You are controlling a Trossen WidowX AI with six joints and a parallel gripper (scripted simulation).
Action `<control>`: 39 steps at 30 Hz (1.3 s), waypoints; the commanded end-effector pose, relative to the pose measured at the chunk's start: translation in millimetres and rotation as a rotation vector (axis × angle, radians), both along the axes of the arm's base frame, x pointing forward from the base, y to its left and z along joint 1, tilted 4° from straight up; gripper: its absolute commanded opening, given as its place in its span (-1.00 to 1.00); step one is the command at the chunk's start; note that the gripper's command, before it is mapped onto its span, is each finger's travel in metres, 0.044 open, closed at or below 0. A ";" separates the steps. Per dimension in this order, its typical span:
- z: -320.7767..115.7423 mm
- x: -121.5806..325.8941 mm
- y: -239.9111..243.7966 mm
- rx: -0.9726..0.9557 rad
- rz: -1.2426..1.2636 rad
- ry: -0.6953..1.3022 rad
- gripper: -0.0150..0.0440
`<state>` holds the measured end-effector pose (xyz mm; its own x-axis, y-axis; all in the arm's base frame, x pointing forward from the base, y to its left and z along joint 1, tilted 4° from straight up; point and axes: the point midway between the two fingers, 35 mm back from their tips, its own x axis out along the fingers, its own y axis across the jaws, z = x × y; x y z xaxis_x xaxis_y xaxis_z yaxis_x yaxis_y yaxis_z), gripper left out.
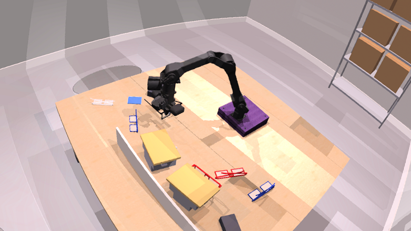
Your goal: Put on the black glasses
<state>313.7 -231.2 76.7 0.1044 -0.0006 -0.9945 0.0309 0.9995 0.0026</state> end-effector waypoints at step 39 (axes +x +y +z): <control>4.0 28.4 10.2 0.002 -0.003 -0.003 -0.49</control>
<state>339.1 -221.3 79.5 0.1063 0.0033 -0.9943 0.0300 0.9995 0.0065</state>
